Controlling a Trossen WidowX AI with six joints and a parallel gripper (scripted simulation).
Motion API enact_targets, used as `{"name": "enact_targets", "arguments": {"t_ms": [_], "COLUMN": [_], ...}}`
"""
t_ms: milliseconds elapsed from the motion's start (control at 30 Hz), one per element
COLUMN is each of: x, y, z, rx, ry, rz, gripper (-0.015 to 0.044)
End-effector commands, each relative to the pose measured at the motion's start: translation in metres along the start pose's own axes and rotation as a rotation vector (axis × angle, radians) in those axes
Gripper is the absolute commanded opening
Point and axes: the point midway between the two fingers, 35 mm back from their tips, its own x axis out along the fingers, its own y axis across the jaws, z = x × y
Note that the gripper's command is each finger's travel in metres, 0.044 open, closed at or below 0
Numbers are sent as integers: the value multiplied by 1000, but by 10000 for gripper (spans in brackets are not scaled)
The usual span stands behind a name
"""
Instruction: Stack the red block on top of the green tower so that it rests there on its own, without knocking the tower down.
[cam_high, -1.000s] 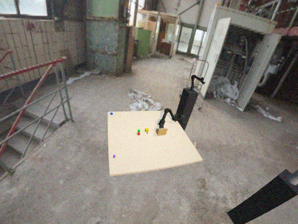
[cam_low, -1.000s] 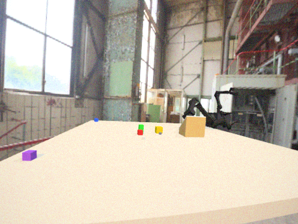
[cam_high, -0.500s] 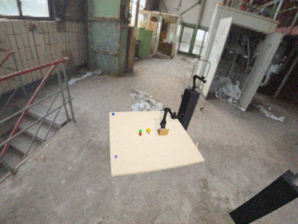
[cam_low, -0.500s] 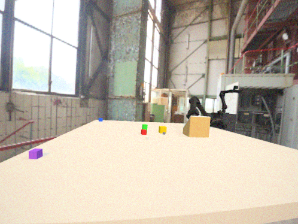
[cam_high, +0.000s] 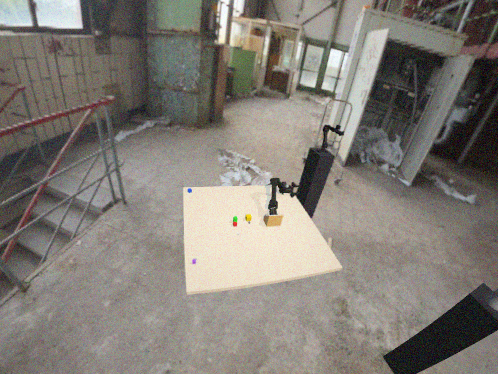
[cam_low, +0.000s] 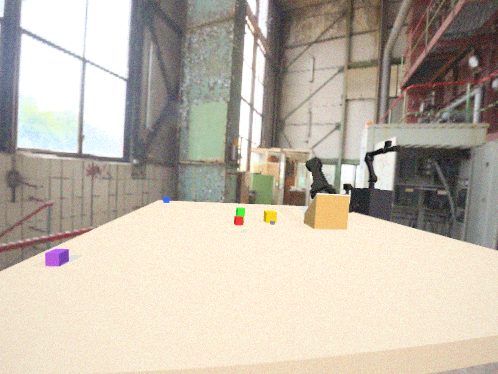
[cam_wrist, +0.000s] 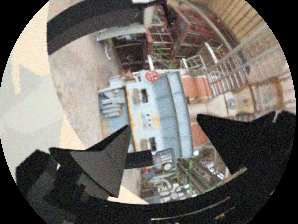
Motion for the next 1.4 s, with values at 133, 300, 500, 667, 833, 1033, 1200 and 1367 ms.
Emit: {"name": "enact_targets", "arguments": {"t_ms": [133,300,500,667,833,1033,1200,1367], "x": [-69,-123,-182,-229,-279,-330,-370,-417], "y": [-7,-14,-19,-11,-5,1,3,3], "z": [74,113,142,156,166,171,171,167], "rx": [213,365,549,658,754,835,886,936], "ry": [-189,-296,-374,-400,-406,-389,-362,-315], "rz": [145,268,427,582,746,920,1054,1211], "gripper": [440,440,440,440,440,440,440,440]}}
